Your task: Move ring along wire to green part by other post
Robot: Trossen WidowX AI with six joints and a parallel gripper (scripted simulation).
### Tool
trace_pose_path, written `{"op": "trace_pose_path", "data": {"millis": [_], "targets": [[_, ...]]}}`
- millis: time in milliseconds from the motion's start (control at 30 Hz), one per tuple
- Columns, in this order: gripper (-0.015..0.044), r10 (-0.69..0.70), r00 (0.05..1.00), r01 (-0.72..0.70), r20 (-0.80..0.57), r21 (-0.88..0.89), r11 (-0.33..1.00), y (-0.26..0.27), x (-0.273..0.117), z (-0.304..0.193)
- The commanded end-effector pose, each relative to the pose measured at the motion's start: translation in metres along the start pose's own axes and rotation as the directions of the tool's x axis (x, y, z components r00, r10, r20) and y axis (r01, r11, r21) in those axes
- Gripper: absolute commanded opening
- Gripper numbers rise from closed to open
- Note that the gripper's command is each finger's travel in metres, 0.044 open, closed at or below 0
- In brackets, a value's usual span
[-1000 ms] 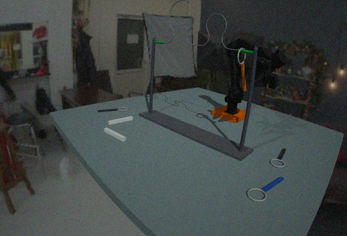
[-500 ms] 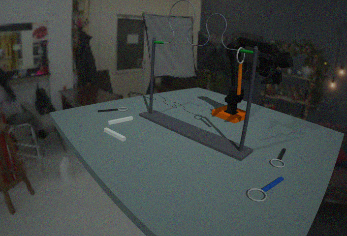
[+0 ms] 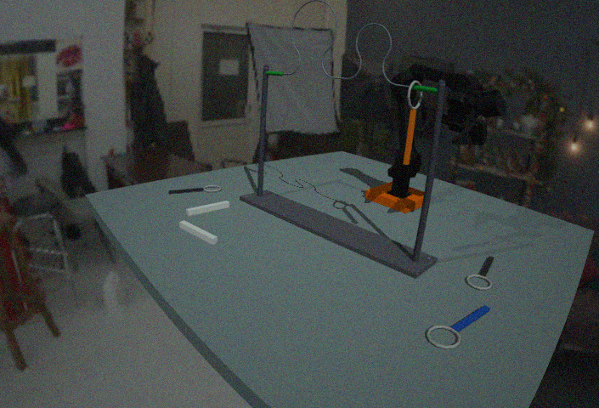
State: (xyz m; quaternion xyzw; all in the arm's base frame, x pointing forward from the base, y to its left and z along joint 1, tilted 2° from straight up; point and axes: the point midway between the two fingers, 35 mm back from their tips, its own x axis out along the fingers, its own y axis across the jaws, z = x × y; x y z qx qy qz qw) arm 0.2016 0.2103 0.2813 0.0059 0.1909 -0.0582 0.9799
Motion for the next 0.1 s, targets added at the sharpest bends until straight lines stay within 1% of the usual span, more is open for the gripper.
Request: {"op": "trace_pose_path", "data": {"millis": [0,67], "targets": [[0.0440,-0.002,1.000,0.002,0.005,0.002,1.000,-0.0002,-0.0001,0.0008],[0.0440,-0.002,1.000,0.002,0.005,0.002,1.000,-0.0002,-0.0001,0.0008]]}}
